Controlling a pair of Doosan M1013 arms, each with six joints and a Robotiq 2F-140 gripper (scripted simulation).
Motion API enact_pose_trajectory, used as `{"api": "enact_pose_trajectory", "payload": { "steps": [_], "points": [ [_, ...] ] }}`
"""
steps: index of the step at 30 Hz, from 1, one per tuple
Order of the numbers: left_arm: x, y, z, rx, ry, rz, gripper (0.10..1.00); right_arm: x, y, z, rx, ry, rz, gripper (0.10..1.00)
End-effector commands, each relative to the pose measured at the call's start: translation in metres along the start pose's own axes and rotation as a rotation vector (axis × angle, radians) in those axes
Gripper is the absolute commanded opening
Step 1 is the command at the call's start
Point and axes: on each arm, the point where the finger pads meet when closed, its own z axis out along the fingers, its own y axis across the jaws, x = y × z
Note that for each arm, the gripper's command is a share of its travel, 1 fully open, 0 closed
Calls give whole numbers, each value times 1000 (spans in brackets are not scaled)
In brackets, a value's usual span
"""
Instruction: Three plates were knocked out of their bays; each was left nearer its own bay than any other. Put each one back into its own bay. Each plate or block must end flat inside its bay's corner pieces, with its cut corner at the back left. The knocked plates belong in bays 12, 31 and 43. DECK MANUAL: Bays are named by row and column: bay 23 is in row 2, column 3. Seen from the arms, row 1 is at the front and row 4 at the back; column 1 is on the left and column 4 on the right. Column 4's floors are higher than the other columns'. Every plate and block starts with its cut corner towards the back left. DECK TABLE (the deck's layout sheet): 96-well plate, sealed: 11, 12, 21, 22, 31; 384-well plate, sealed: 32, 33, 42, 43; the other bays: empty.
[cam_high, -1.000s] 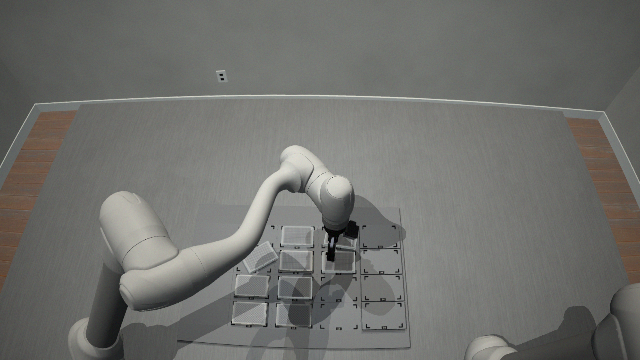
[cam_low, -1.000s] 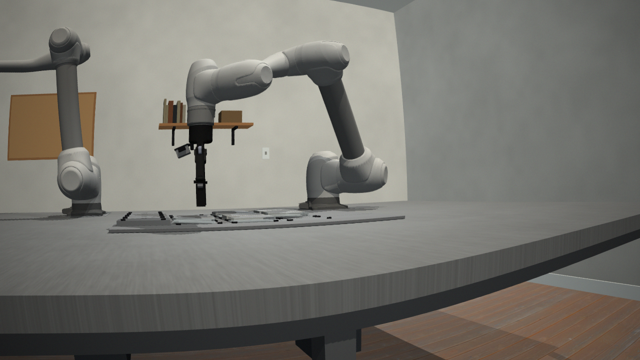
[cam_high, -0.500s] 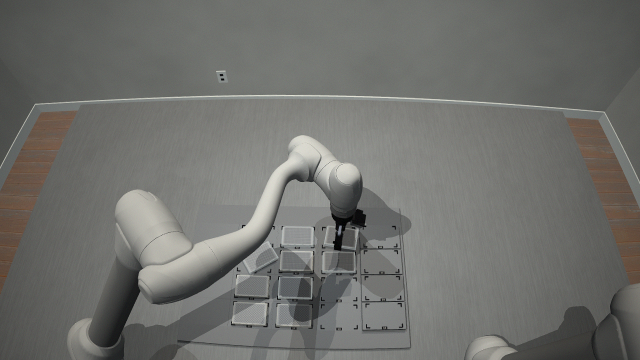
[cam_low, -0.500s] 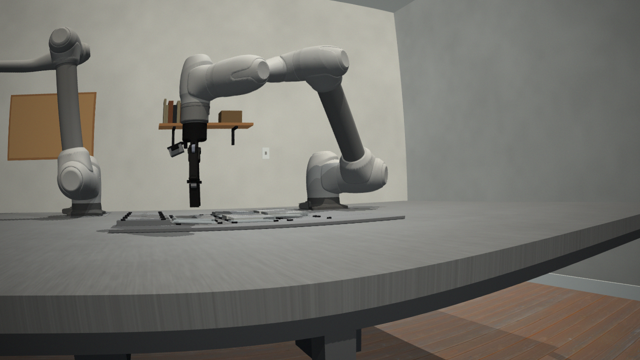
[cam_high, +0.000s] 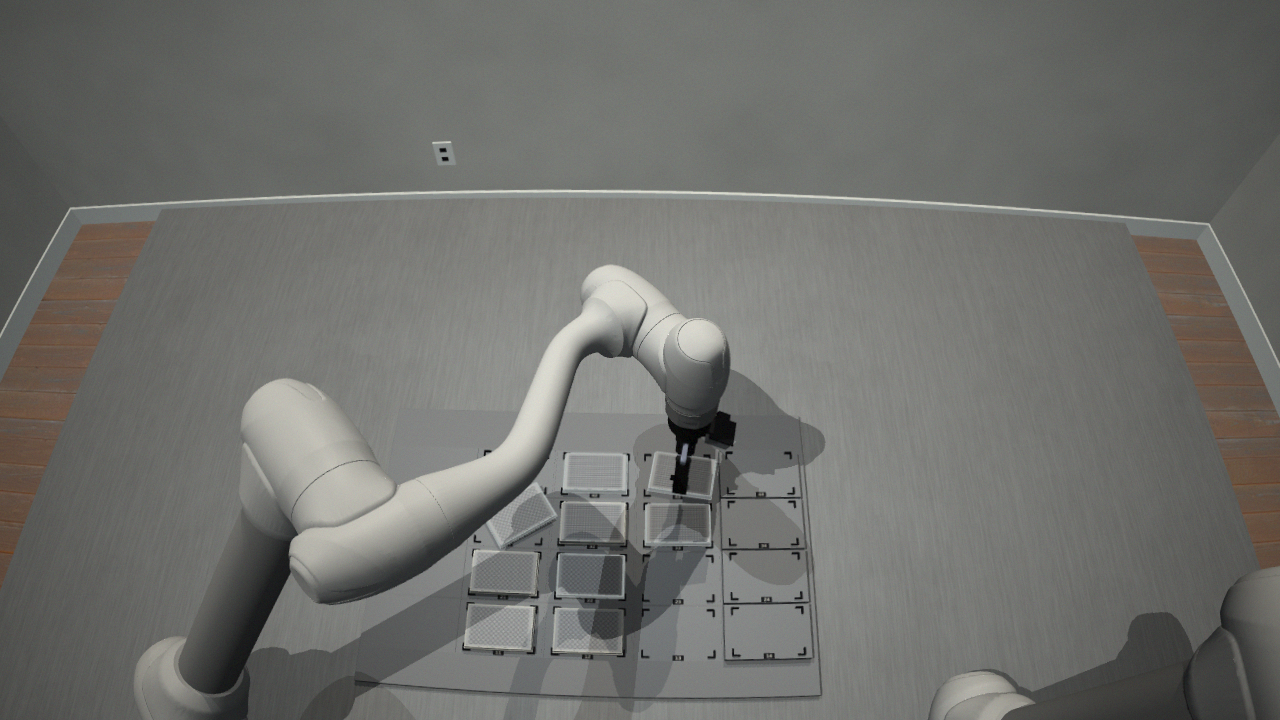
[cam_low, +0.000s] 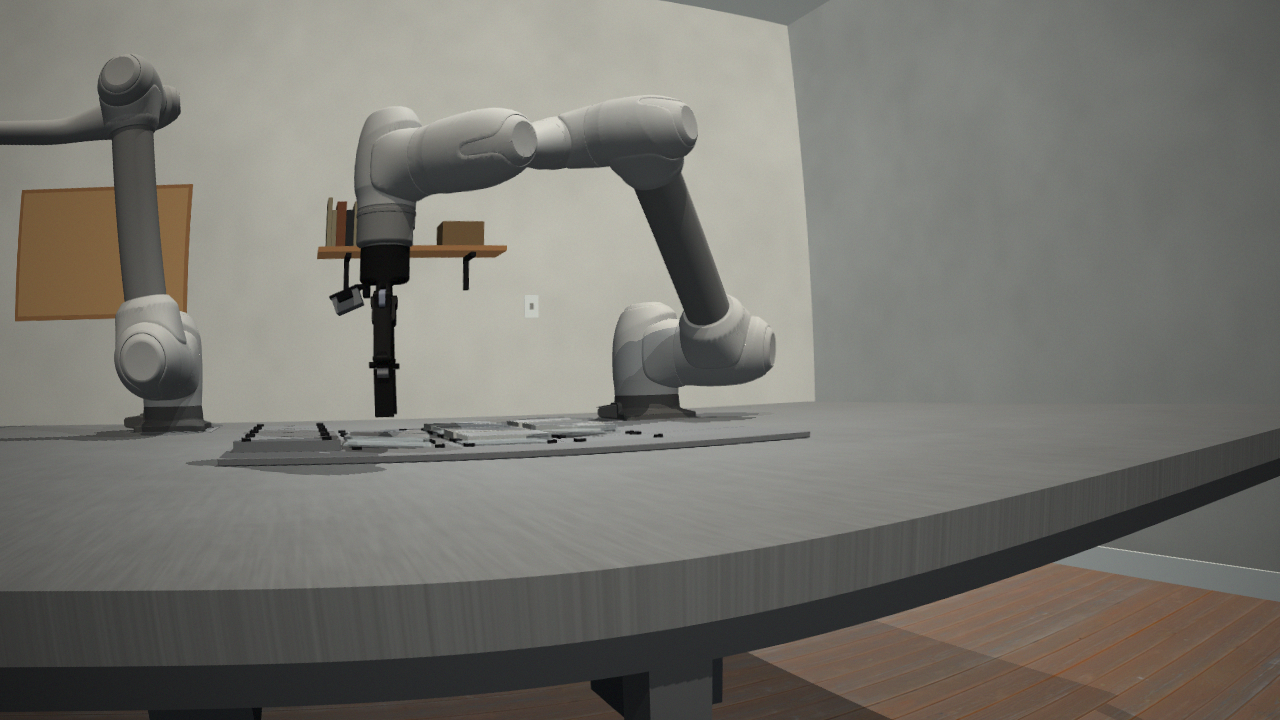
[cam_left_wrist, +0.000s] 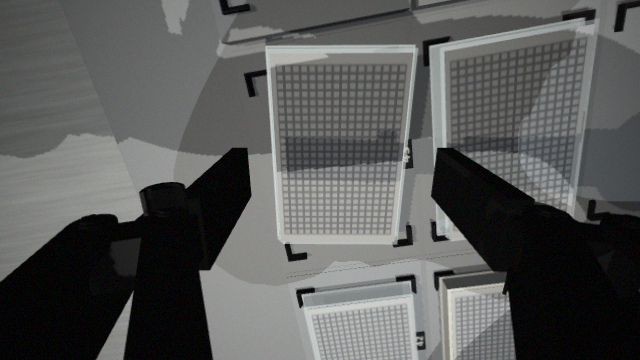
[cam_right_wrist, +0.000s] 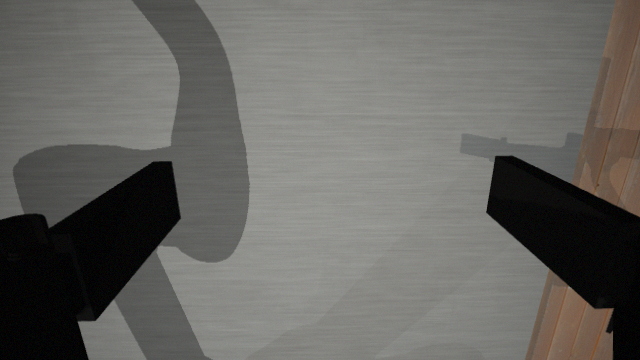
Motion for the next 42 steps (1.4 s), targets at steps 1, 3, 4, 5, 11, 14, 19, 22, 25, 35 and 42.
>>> {"api": "enact_pose_trajectory", "payload": {
  "steps": [1, 3, 4, 5, 11, 14, 19, 22, 25, 35, 42],
  "points": [
    [0, 0, 1, 1, 1, 0, 698, 0, 0, -1, 0, 1, 0, 1000],
    [0, 0, 4, 1, 1, 0, 698, 0, 0, -1, 0, 1, 0, 1000],
    [0, 0, 5, 1, 1, 0, 698, 0, 0, -1, 0, 1, 0, 1000],
    [0, 0, 7, 1, 1, 0, 698, 0, 0, -1, 0, 1, 0, 1000],
    [0, 0, 14, 1, 1, 0, 698, 0, 0, -1, 0, 1, 0, 1000],
    [0, 0, 15, 1, 1, 0, 698, 0, 0, -1, 0, 1, 0, 1000],
    [0, 0, 15, 1, 1, 0, 698, 0, 0, -1, 0, 1, 0, 1000],
    [0, 0, 15, 1, 1, 0, 698, 0, 0, -1, 0, 1, 0, 1000],
    [0, 0, 15, 1, 1, 0, 698, 0, 0, -1, 0, 1, 0, 1000],
    [0, 0, 20, 1, 1, 0, 698, 0, 0, -1, 0, 1, 0, 1000],
    [0, 0, 29, 1, 1, 0, 698, 0, 0, -1, 0, 1, 0, 1000]
  ]
}}
